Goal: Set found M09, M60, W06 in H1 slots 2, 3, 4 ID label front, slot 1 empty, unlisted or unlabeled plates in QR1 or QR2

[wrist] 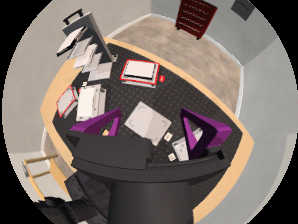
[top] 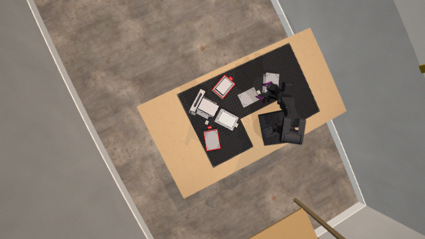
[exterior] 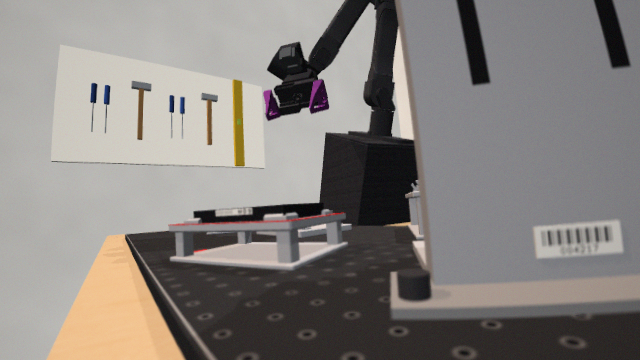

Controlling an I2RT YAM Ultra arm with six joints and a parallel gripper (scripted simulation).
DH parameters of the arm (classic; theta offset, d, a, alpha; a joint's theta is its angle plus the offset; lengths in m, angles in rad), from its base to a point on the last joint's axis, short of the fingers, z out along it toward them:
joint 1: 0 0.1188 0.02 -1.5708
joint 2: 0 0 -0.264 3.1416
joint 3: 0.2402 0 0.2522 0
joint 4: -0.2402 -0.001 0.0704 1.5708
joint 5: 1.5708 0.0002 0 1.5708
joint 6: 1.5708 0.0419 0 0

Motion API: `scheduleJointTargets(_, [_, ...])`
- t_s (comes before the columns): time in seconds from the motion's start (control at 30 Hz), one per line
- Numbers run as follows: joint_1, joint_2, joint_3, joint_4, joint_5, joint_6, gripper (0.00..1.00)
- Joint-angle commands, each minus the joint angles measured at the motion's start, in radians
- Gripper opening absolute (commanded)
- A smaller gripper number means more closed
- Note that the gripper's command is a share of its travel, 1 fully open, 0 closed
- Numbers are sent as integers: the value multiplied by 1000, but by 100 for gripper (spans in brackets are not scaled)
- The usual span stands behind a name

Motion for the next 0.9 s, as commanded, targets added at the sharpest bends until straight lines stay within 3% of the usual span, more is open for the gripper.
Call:
scheduleJointTargets(0.0, [-35, 27, 27, -87, -38, -109, 100])
scheduleJointTargets(0.1, [-70, 69, 59, -135, -50, -176, 100])
scheduleJointTargets(0.3, [-71, 71, 60, -137, -50, -178, 100])
scheduleJointTargets(0.5, [-40, 137, 9, 33, -39, -118, 100])
scheduleJointTargets(0.87, [-40, 137, 8, 33, -39, -118, 100])
